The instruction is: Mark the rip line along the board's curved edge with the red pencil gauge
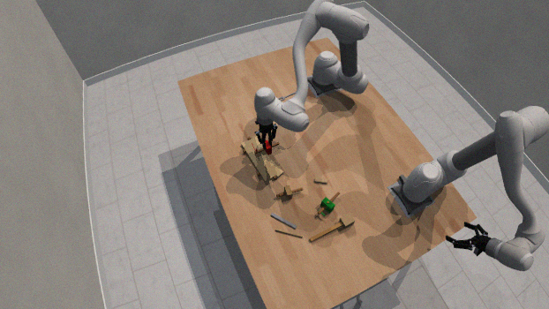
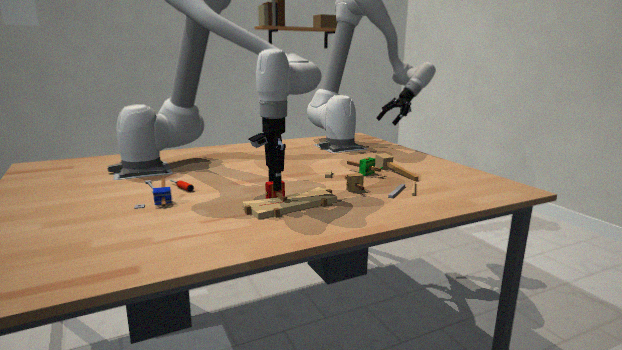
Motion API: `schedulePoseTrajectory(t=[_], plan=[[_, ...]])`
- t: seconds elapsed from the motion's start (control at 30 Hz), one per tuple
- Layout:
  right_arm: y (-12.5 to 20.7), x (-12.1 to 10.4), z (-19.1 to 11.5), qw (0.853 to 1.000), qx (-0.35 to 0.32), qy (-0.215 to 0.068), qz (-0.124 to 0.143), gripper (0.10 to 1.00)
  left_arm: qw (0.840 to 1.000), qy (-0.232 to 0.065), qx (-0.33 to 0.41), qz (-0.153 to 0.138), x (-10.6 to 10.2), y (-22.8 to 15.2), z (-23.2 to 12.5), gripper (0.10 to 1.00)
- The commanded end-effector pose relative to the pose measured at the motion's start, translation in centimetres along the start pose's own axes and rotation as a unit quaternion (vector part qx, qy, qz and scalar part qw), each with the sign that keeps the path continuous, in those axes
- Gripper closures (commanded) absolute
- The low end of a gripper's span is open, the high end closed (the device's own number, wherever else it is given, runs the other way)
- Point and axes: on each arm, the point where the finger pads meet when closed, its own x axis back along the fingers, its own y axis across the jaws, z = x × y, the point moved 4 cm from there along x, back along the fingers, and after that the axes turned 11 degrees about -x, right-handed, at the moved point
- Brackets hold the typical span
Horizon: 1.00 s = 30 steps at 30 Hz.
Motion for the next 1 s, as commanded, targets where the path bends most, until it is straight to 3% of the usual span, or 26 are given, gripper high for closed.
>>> schedulePoseTrajectory(t=[0.0,0.97], plan=[[0.1,0.1,-0.9,1.000,0.006,-0.003,-0.002,0.999,1.000,-0.004,0.001,-0.001,-0.2,-0.2,-0.5,0.098],[0.3,0.1,-1.9,1.000,0.018,-0.002,-0.001,0.999,1.000,-0.004,0.001,-0.001,-0.2,-0.2,-0.5,0.098]])
